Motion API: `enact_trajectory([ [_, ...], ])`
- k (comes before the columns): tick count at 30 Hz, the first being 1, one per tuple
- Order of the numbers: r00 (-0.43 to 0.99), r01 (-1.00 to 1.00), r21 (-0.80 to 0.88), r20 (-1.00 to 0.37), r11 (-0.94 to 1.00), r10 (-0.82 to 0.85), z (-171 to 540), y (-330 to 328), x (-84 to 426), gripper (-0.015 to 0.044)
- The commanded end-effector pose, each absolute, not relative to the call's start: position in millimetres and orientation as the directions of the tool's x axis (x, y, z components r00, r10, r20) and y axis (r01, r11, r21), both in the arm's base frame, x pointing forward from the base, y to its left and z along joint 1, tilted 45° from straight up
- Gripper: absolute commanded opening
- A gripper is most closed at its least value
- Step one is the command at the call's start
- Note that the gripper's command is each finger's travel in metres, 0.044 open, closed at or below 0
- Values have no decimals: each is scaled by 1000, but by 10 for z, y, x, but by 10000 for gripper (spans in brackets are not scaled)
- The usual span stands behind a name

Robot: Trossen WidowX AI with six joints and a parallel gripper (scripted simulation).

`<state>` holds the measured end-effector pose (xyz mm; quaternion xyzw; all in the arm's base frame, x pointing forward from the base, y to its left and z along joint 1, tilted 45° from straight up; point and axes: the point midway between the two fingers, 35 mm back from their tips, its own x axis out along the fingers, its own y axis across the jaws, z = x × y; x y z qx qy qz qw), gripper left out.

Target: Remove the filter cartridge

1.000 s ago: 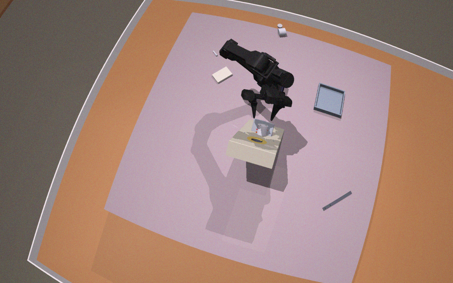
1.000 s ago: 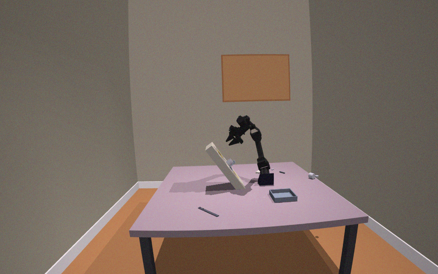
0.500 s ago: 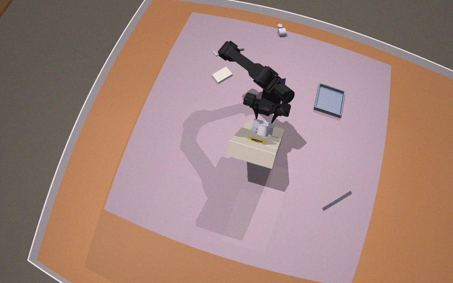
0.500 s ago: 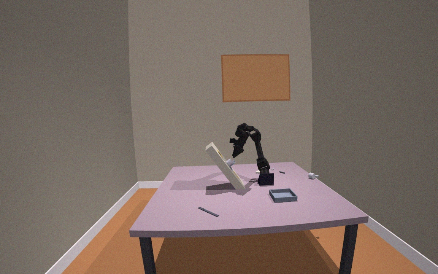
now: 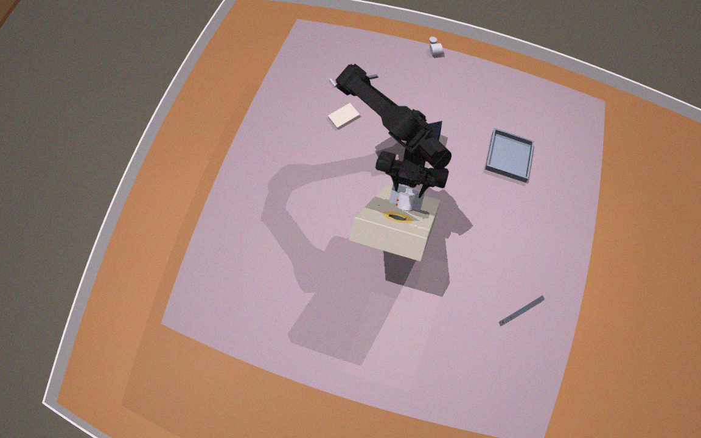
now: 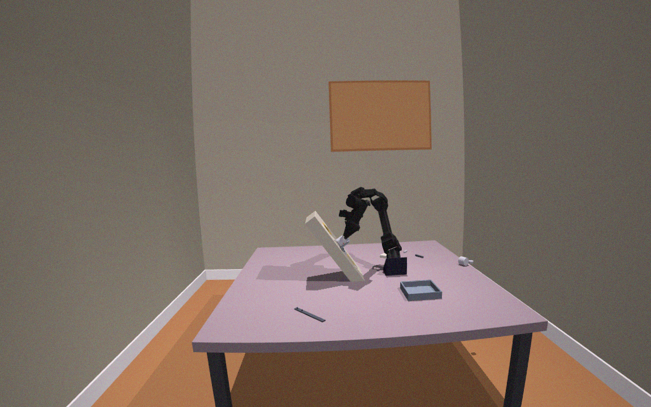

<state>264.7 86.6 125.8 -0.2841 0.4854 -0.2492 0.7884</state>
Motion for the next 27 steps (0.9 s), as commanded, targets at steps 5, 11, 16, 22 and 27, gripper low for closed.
enact_trajectory([
  [5,409,117,-693,-619,711,-671,1192,779,2694,305],
  [11,409,118,-694,-617,710,-672,1139,711,2727,305],
  [16,406,119,-691,-622,713,-670,1154,741,2715,271],
  [22,406,119,-691,-622,713,-670,1154,741,2715,231],
  [27,406,119,-691,-622,713,-670,1154,741,2715,198],
])
